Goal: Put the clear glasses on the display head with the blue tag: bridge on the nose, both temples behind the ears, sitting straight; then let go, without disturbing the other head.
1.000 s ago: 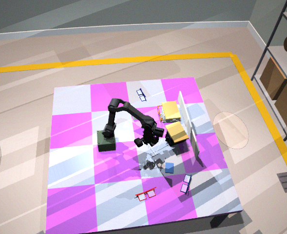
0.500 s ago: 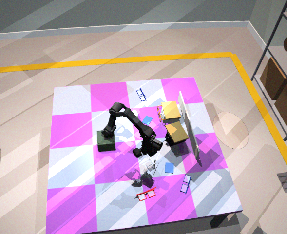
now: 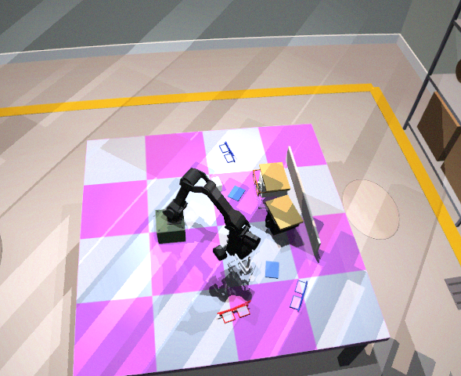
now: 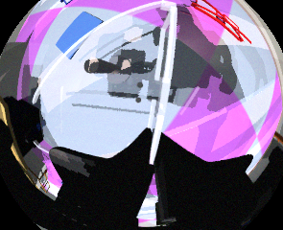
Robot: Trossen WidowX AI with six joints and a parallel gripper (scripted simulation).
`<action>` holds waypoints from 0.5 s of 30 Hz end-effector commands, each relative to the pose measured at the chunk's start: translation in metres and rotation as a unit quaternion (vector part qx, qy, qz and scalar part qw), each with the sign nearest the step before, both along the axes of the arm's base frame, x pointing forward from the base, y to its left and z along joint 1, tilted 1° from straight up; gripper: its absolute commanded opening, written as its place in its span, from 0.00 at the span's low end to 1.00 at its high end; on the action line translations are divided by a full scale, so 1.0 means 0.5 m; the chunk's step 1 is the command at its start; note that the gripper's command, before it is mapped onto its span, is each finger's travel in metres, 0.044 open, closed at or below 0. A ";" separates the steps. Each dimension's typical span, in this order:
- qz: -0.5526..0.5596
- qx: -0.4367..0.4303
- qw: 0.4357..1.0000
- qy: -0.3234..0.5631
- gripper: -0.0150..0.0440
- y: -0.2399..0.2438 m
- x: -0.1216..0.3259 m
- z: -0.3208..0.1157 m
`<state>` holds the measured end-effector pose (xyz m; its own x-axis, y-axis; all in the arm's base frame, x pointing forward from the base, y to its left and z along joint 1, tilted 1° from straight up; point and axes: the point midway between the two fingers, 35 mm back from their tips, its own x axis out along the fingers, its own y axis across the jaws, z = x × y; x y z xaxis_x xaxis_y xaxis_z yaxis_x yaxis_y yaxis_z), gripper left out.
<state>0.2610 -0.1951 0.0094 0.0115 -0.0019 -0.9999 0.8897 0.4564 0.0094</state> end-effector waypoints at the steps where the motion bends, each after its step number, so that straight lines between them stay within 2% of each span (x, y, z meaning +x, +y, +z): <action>1: 0.003 0.000 1.000 0.002 0.25 0.002 -0.004 -0.026; 15: 0.003 0.001 1.000 0.002 0.25 0.011 -0.021 -0.026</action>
